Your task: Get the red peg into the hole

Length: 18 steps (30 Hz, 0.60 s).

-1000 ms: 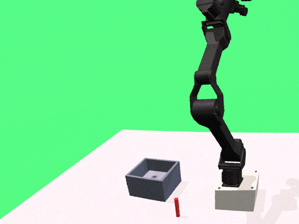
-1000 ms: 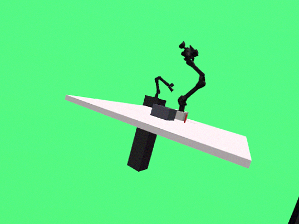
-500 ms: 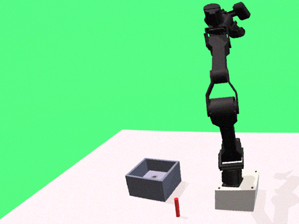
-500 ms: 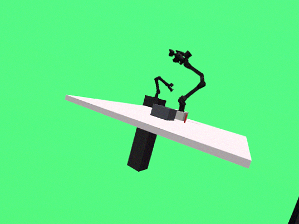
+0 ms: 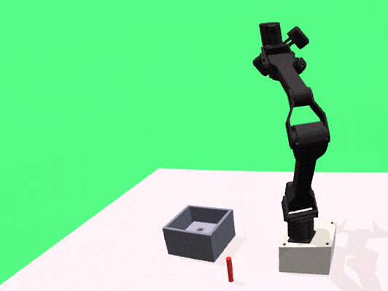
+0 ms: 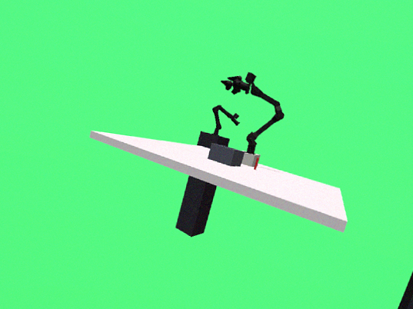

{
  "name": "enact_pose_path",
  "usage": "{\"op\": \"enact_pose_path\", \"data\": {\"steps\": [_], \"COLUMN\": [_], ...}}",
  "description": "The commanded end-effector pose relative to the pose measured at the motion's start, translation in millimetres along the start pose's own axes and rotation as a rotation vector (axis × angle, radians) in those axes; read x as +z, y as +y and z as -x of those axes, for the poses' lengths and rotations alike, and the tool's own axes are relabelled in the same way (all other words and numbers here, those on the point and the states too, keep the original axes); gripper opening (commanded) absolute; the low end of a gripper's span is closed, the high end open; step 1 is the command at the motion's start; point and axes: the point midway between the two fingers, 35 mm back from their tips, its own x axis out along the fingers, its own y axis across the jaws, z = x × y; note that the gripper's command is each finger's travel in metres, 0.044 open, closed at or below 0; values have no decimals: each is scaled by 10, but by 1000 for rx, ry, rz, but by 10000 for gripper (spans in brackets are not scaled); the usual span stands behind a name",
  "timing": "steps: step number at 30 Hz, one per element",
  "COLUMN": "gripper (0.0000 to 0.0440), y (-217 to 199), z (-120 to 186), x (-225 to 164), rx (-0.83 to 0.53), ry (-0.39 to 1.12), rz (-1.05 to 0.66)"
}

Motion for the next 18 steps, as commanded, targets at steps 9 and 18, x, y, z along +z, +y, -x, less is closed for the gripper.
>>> {"op": "enact_pose_path", "data": {"steps": [9,18], "gripper": [440,440], "y": [-908,-1514], "z": [173,498], "x": [288,454], "rx": [-350,-617], "ry": [-84,-92], "rz": [197,366]}}
